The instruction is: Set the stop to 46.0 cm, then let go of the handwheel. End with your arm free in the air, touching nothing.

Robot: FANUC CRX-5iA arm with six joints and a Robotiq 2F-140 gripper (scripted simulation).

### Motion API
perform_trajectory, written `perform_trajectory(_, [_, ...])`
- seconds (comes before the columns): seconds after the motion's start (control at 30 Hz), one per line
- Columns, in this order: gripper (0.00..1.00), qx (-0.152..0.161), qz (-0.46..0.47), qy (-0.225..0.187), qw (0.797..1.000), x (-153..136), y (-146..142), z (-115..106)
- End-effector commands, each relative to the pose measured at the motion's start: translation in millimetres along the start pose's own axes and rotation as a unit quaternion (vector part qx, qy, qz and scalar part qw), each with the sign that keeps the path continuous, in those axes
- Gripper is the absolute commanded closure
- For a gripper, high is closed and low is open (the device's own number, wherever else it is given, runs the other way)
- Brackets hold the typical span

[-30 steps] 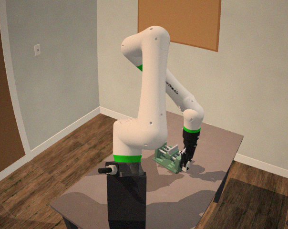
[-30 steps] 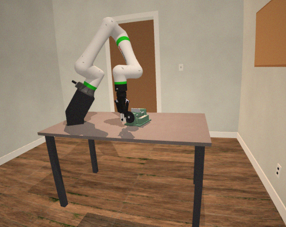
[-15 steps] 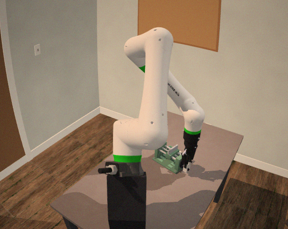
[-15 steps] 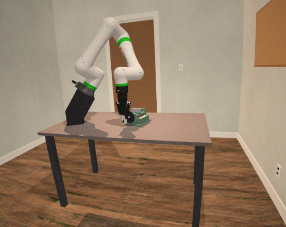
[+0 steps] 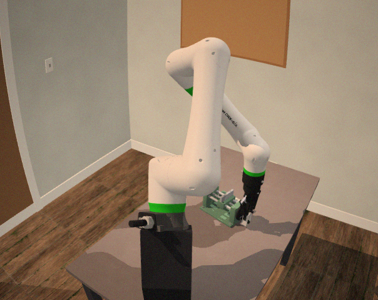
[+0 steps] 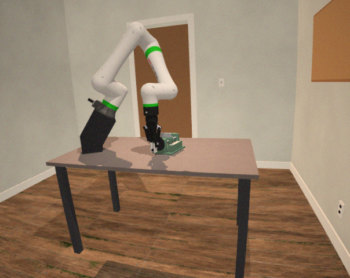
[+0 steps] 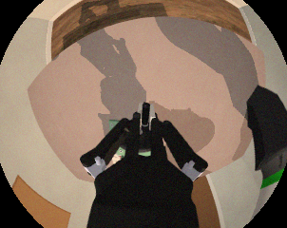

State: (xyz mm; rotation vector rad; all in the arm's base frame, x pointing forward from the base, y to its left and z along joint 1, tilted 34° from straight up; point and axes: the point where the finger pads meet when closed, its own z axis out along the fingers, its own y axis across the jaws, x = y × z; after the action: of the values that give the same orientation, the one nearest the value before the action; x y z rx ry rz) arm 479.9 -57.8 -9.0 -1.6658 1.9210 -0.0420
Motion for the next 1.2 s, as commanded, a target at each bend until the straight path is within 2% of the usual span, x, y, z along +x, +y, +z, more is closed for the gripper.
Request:
perform_trajectory(0.0, [0.96,0.0,0.0,0.0,1.0,0,-2,0])
perform_trajectory(1.17, [0.96,0.0,0.0,0.0,1.0,0,-20,1])
